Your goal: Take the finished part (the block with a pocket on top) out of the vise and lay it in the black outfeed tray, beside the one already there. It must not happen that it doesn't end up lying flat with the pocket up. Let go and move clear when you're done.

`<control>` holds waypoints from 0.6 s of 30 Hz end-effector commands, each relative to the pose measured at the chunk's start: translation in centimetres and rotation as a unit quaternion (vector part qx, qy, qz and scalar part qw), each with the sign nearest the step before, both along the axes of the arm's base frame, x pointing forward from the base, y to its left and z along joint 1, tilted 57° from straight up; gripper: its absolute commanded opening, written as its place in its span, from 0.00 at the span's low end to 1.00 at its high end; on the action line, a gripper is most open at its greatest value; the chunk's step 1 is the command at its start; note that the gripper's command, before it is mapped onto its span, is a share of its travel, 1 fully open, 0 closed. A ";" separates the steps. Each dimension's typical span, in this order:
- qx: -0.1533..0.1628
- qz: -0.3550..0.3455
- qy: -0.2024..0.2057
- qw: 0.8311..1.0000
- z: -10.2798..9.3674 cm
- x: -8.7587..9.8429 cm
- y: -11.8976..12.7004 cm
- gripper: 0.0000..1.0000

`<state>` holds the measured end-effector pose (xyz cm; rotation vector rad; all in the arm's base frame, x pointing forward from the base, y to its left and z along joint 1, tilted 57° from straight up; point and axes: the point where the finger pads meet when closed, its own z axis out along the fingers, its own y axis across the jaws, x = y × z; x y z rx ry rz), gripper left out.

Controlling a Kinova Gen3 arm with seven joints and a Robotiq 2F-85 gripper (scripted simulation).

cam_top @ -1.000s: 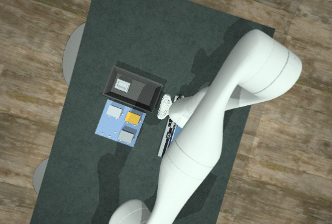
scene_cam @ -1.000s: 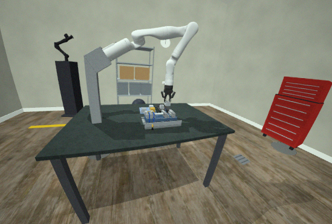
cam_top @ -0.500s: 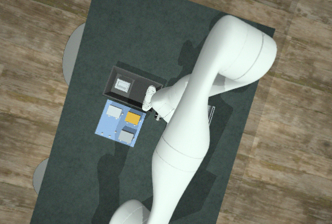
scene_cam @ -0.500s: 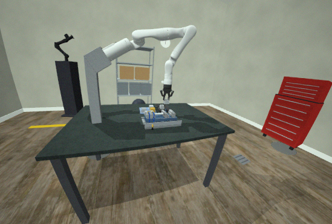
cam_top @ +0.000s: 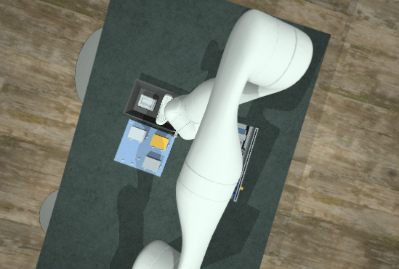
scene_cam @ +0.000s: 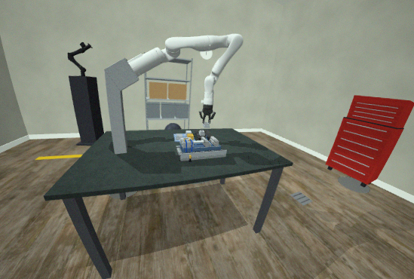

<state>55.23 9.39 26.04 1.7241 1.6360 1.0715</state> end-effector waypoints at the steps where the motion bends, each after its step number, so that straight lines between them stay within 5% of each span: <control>1: -0.004 0.006 -0.006 1.000 0.7 0.1 1.4 0.00; 18: -0.004 0.010 -0.007 1.000 1.3 0.0 3.4 0.00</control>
